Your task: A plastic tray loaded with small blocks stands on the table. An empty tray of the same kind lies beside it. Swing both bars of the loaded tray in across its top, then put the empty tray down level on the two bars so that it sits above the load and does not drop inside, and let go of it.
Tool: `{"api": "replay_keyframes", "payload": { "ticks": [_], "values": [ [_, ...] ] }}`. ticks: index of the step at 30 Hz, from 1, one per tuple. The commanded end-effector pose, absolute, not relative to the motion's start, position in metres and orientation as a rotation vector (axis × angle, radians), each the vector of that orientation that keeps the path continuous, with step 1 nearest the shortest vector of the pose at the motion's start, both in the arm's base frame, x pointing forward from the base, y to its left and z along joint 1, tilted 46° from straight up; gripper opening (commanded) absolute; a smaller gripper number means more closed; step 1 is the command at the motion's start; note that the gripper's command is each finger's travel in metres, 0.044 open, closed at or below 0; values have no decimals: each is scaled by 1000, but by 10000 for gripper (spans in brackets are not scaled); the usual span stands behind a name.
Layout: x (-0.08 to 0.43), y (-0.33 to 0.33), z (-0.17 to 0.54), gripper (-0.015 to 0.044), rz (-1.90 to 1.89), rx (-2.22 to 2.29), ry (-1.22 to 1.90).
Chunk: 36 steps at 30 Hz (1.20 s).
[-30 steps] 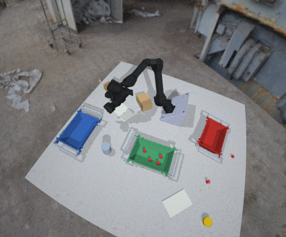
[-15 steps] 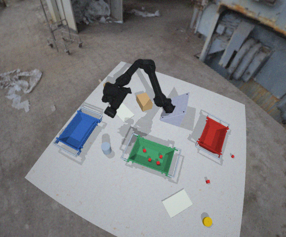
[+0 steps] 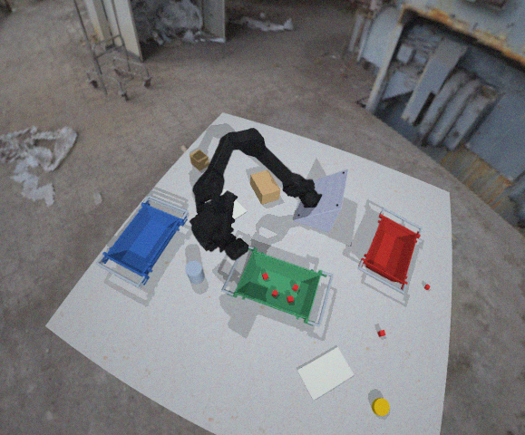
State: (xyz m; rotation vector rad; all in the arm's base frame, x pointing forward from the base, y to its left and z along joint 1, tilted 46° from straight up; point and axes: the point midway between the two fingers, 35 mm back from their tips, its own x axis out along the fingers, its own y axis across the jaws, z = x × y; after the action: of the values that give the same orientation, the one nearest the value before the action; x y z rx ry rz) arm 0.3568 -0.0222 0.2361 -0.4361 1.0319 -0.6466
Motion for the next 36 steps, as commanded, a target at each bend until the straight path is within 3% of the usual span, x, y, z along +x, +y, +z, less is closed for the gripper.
{"api": "replay_keyframes", "payload": {
  "ticks": [1,36],
  "values": [
    [370,5,202,86,-501,-677,1267],
    [384,-26,149,86,-450,-759,1341]
  ]
}}
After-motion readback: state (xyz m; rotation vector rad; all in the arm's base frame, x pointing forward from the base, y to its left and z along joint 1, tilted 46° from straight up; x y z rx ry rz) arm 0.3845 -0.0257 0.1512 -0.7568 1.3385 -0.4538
